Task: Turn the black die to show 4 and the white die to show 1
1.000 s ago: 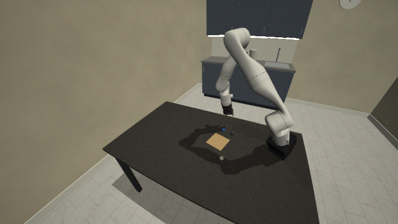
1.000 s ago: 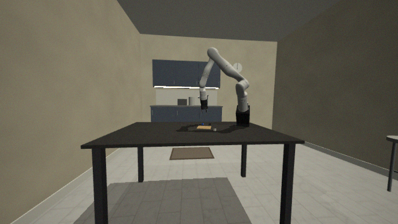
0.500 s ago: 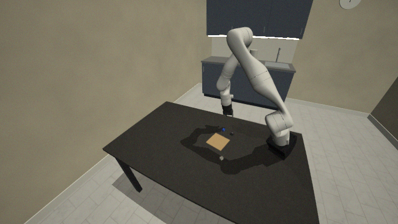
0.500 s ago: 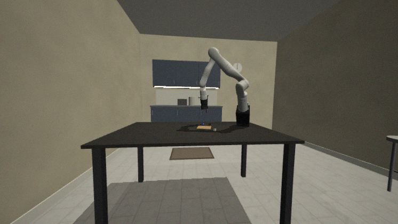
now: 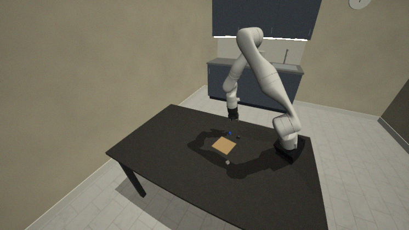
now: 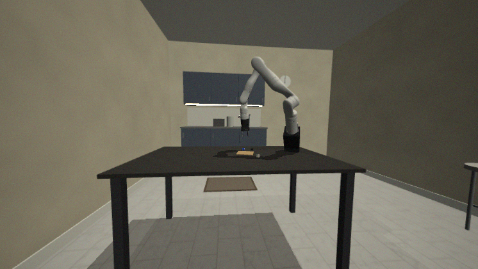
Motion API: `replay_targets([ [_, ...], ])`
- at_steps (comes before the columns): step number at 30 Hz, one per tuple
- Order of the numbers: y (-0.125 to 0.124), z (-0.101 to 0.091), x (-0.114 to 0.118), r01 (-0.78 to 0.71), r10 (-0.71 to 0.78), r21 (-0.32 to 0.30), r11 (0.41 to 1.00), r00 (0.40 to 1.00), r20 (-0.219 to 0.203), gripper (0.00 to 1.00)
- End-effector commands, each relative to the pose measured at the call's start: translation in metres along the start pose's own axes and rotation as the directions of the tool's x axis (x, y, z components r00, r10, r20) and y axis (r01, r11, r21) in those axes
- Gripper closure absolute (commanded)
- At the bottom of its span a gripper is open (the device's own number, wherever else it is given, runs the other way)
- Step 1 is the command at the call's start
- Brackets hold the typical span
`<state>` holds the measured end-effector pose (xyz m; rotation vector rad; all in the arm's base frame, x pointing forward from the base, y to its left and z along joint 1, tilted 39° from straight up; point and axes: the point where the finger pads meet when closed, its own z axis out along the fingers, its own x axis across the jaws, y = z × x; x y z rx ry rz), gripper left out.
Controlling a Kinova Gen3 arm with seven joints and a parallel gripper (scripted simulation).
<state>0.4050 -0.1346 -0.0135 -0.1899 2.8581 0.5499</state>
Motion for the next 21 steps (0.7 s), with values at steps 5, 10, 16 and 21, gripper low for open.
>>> replay_targets([
  [5, 0.004, -0.002, 0.0, -0.02, 0.02, -0.027, 0.999, 1.0, 0.016, 0.0],
  [10, 0.004, -0.002, 0.0, -0.02, 0.02, -0.027, 0.999, 1.0, 0.016, 0.0],
  [16, 0.01, -0.004, -0.003, -0.029, 0.031, -0.054, 0.998, 0.999, 0.028, 0.0],
  [21, 0.01, -0.004, -0.003, -0.029, 0.031, -0.054, 0.998, 0.999, 0.028, 0.0],
])
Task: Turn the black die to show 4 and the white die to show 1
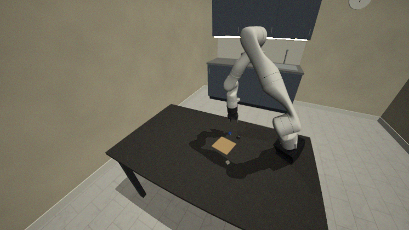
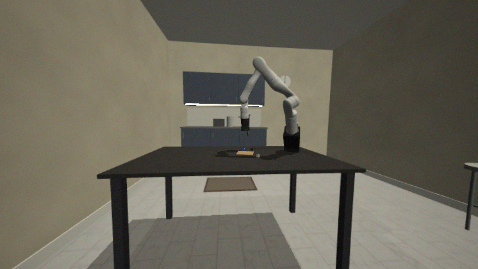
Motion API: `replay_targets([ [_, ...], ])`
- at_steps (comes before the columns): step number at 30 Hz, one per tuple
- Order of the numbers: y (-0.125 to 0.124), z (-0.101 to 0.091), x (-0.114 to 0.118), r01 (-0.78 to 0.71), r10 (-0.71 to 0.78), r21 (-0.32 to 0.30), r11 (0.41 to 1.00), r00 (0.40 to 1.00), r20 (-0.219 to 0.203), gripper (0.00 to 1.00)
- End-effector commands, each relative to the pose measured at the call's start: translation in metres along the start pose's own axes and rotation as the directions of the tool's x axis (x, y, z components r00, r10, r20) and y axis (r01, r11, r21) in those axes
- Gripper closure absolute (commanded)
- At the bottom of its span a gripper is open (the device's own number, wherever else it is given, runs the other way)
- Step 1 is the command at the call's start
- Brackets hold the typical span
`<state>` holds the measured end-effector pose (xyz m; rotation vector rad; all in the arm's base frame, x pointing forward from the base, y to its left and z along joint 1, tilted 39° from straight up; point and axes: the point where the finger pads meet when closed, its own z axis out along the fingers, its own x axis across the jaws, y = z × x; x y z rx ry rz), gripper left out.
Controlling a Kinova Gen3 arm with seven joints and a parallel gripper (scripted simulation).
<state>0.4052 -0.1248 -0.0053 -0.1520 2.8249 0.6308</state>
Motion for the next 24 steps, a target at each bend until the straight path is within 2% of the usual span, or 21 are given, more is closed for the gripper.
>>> replay_targets([
  [1, 0.005, -0.003, -0.002, -0.012, 0.012, -0.023, 1.0, 1.0, 0.014, 0.0],
  [8, 0.005, -0.003, -0.002, -0.012, 0.012, -0.023, 1.0, 1.0, 0.014, 0.0],
  [9, 0.01, -0.004, -0.004, -0.019, 0.02, -0.045, 0.999, 0.999, 0.026, 0.0],
  [16, 0.01, -0.004, -0.004, -0.019, 0.02, -0.045, 0.999, 0.999, 0.026, 0.0],
  [17, 0.015, -0.006, -0.006, -0.025, 0.028, -0.065, 0.998, 0.999, 0.037, 0.0],
  [23, 0.015, -0.006, -0.006, -0.025, 0.028, -0.065, 0.998, 0.999, 0.037, 0.0],
  [24, 0.02, -0.009, -0.008, -0.03, 0.034, -0.083, 0.996, 0.998, 0.047, 0.0],
])
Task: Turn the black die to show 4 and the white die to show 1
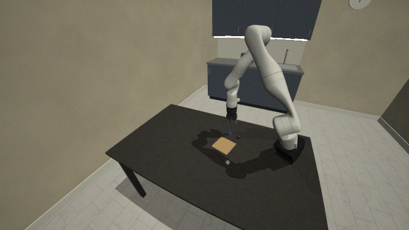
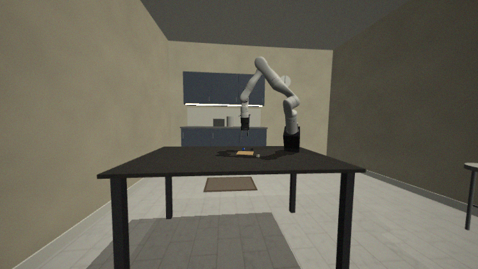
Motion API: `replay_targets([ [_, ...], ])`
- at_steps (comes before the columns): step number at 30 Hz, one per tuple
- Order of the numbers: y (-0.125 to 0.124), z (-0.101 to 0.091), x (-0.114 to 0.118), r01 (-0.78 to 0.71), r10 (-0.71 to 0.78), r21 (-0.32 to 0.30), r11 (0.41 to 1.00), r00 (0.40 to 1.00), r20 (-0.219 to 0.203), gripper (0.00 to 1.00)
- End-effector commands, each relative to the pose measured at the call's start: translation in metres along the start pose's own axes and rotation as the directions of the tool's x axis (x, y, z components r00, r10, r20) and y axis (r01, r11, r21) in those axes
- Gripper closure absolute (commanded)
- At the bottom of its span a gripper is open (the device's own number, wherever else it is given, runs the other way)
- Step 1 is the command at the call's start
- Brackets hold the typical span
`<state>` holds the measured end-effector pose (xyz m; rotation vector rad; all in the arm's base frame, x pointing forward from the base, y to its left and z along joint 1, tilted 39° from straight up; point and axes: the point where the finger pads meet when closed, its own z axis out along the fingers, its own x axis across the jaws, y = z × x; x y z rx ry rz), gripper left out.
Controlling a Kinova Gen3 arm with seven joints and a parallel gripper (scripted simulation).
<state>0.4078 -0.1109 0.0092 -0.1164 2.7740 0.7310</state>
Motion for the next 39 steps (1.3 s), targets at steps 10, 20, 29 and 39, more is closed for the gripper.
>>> replay_targets([
  [10, 0.015, -0.008, -0.008, -0.021, 0.024, -0.063, 0.998, 0.999, 0.041, 0.0],
  [20, 0.022, -0.012, -0.011, -0.027, 0.032, -0.088, 0.996, 0.998, 0.057, 0.0],
  [29, 0.022, -0.012, -0.011, -0.027, 0.032, -0.088, 0.996, 0.998, 0.057, 0.0],
  [39, 0.022, -0.008, -0.011, -0.027, 0.032, -0.088, 0.996, 0.998, 0.057, 0.0],
])
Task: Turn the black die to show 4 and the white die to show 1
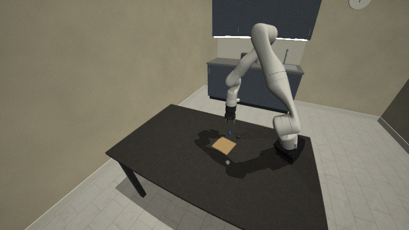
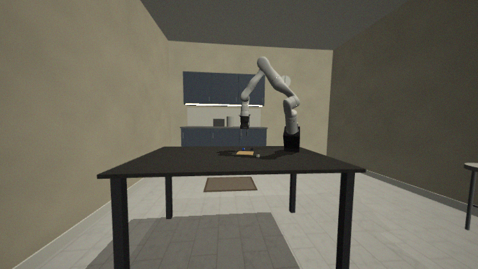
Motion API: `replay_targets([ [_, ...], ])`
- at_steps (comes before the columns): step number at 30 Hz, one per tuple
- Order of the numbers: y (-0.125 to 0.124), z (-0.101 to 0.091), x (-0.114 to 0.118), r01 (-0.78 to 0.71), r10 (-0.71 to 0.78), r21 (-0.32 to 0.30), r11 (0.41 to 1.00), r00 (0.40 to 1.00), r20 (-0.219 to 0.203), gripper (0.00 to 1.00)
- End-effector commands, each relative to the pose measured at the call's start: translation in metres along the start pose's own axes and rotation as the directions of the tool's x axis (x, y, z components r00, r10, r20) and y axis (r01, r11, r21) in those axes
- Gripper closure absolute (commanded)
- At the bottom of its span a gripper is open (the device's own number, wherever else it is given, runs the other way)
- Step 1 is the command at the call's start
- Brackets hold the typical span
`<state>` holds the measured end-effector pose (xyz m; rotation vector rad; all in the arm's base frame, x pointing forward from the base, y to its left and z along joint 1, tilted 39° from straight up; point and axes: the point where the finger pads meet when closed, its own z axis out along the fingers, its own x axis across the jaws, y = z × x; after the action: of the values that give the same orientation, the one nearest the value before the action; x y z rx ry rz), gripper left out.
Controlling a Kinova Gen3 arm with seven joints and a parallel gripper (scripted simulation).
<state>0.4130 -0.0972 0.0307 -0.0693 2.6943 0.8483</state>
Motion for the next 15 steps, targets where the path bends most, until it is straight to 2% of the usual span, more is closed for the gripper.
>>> replay_targets([
  [1, 0.0, 0.004, 0.0, 0.0, 0.0, -0.001, 1.0, 1.0, -0.001, 0.0],
  [8, 0.001, 0.036, 0.0, 0.0, 0.0, -0.001, 1.0, 1.0, -0.001, 0.0],
  [10, 0.001, 0.036, 0.0, 0.0, 0.0, -0.001, 1.0, 1.0, -0.001, 0.0],
  [15, 0.001, 0.069, -0.001, 0.0, 0.0, -0.001, 1.0, 1.0, -0.001, 0.0],
])
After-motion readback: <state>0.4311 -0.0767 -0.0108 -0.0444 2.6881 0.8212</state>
